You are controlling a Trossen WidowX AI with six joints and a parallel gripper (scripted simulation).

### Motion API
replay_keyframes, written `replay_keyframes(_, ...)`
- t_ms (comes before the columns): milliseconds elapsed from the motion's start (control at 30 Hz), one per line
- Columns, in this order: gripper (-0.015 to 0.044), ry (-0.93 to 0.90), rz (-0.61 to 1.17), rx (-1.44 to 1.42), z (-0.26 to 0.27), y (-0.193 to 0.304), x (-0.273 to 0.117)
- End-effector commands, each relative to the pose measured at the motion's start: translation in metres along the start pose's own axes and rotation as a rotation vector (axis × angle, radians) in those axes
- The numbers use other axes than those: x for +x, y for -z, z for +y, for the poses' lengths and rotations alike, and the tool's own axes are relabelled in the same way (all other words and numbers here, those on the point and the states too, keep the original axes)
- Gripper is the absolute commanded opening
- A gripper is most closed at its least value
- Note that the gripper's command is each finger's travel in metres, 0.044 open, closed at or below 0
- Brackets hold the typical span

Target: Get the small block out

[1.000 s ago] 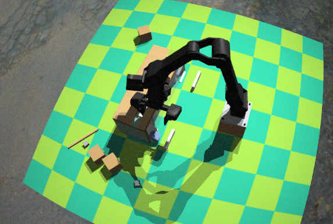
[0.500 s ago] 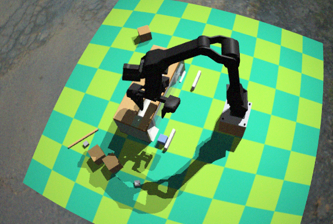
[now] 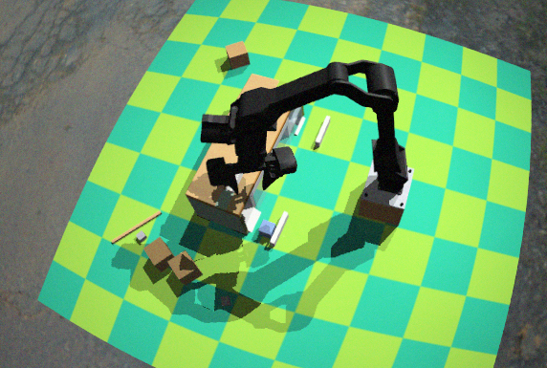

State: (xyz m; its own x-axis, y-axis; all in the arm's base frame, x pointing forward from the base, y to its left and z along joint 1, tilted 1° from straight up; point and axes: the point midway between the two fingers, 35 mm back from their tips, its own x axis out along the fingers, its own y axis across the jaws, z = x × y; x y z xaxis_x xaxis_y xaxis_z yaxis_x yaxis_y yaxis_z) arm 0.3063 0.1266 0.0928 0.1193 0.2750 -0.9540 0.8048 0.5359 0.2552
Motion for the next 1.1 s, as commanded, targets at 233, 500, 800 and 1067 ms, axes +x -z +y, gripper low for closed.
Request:
replay_keyframes(233,0.0285,0.109,-0.135,-1.382,-0.003,0.025,0.004)
replay_keyframes(500,0.0285,0.188,-0.159,-1.851,-0.003,0.031,0.004)
replay_keyframes(800,0.0285,0.312,-0.166,-2.379,-0.003,0.037,0.003)
replay_keyframes(1067,0.0285,0.454,-0.141,-2.837,-0.003,0.043,0.002)
